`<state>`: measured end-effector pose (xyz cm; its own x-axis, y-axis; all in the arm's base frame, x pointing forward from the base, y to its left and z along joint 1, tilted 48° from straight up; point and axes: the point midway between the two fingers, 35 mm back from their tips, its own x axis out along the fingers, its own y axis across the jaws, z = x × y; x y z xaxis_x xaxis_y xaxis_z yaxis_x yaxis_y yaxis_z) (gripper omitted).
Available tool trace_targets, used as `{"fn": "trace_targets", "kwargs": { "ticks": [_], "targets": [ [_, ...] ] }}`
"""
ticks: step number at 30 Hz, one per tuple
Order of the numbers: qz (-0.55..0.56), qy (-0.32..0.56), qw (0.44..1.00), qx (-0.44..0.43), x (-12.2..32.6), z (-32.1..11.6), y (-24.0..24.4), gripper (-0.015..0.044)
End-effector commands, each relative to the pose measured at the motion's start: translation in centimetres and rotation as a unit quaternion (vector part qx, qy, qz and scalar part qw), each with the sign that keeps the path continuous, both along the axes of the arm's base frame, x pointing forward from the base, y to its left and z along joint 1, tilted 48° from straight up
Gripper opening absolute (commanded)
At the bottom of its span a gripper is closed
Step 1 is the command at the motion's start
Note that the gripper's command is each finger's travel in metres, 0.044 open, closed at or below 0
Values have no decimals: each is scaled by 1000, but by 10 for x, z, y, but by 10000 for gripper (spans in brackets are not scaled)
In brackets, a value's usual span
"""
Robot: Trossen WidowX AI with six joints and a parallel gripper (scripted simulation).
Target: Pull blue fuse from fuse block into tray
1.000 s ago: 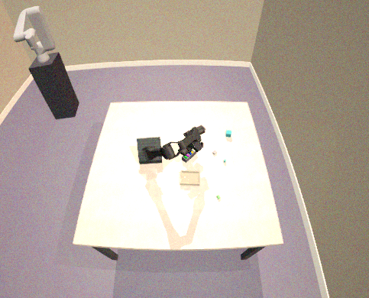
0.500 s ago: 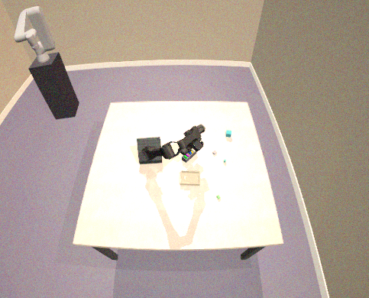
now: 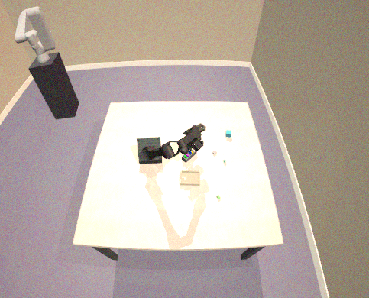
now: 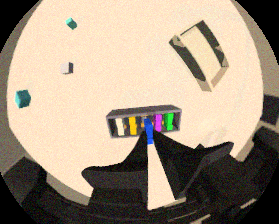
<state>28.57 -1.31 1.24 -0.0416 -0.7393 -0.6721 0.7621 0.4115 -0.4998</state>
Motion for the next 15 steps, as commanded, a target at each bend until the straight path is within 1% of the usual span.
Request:
{"fn": "trace_targets", "kwargs": {
  "ticks": [1,15],
  "targets": [
    [-1,-4,1000,3,1,3,3,0],
    [-1,-4,1000,2,1,8,8,0]
  ]
}}
